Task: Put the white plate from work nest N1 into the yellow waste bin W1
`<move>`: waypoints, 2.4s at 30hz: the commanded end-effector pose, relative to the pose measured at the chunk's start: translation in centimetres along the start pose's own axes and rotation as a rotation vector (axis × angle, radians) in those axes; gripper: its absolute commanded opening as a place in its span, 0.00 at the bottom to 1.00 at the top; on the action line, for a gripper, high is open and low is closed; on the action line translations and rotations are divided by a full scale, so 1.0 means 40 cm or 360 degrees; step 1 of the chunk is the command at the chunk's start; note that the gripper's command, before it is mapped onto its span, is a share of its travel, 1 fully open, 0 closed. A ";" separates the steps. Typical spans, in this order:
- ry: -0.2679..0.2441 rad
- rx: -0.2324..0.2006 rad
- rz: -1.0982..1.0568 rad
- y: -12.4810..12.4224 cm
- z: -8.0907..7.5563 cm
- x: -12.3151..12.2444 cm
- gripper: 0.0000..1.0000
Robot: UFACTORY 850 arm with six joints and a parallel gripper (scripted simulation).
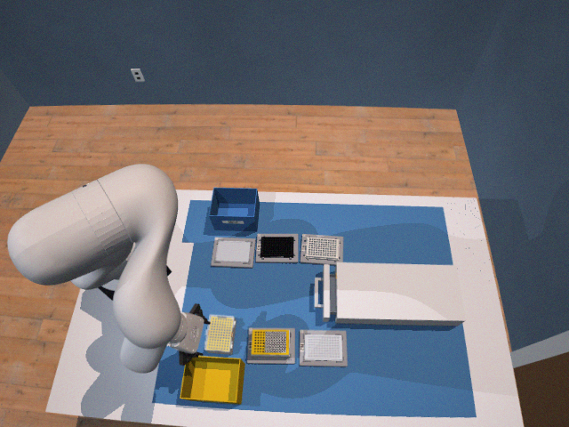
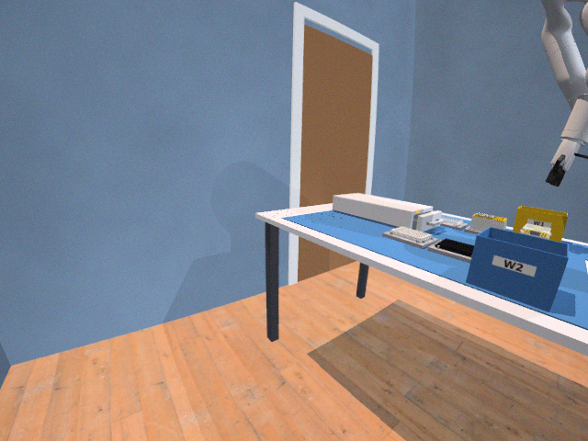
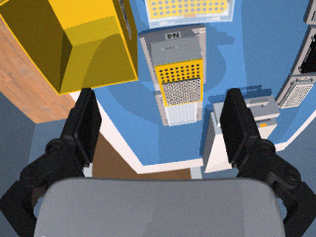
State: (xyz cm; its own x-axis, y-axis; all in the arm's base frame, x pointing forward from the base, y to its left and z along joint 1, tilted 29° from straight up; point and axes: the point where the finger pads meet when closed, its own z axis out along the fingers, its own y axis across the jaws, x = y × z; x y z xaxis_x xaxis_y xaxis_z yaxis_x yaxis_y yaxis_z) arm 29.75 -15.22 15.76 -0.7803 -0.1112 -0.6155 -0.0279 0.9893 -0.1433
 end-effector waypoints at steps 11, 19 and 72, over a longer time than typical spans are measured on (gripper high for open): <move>-0.0001 0.0001 0.0000 0.000 0.000 -0.001 1.00; -0.0010 -0.0081 -0.0067 0.023 0.003 -0.009 1.00; 0.0150 -0.1114 -0.1101 0.426 -0.066 0.035 1.00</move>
State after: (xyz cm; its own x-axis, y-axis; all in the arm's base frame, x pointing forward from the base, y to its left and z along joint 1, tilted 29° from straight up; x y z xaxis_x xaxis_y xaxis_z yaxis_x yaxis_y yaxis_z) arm 27.52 0.57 14.61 -0.5479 -0.6506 -0.5258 -0.7755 0.6307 0.0276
